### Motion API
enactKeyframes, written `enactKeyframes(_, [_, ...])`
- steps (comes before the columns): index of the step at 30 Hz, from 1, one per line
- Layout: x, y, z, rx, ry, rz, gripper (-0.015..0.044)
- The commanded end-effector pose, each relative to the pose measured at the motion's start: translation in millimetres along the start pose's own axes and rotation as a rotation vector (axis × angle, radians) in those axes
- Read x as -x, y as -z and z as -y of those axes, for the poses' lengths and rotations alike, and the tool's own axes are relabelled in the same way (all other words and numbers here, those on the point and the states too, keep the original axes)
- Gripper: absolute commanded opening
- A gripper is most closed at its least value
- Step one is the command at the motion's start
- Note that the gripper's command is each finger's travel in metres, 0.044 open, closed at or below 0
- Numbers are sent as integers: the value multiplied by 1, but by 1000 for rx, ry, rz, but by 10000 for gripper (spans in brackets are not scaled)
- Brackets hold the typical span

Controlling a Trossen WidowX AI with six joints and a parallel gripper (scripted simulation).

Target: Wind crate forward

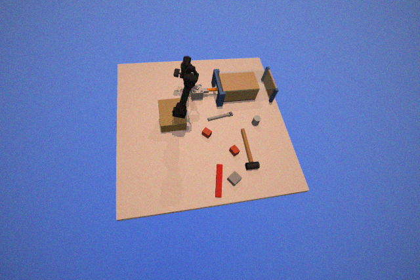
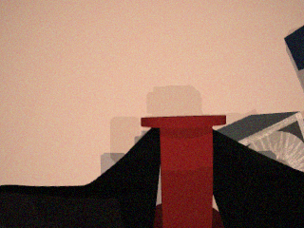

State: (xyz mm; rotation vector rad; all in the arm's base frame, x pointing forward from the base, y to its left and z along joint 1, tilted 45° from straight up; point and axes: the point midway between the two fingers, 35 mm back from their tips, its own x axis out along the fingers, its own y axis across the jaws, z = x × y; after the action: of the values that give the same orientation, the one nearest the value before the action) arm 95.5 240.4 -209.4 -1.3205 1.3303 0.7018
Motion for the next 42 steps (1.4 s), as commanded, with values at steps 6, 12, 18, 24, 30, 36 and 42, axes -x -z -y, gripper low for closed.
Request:
enactKeyframes(6, [6, 18, -4, 4, -8, -23, 0])
enactKeyframes(12, [8, 23, -4, 4, -8, -23, 0])
enactKeyframes(18, [11, 28, -5, 4, -8, -24, 0])
enactKeyframes(24, [13, 34, -4, 4, -8, -24, 0])
enactKeyframes(30, [16, 39, -4, 4, -8, -25, 0])
enactKeyframes(36, [19, 45, -3, 5, -8, -25, 0])
enactKeyframes(42, [21, 50, -2, 5, -8, -25, 0])
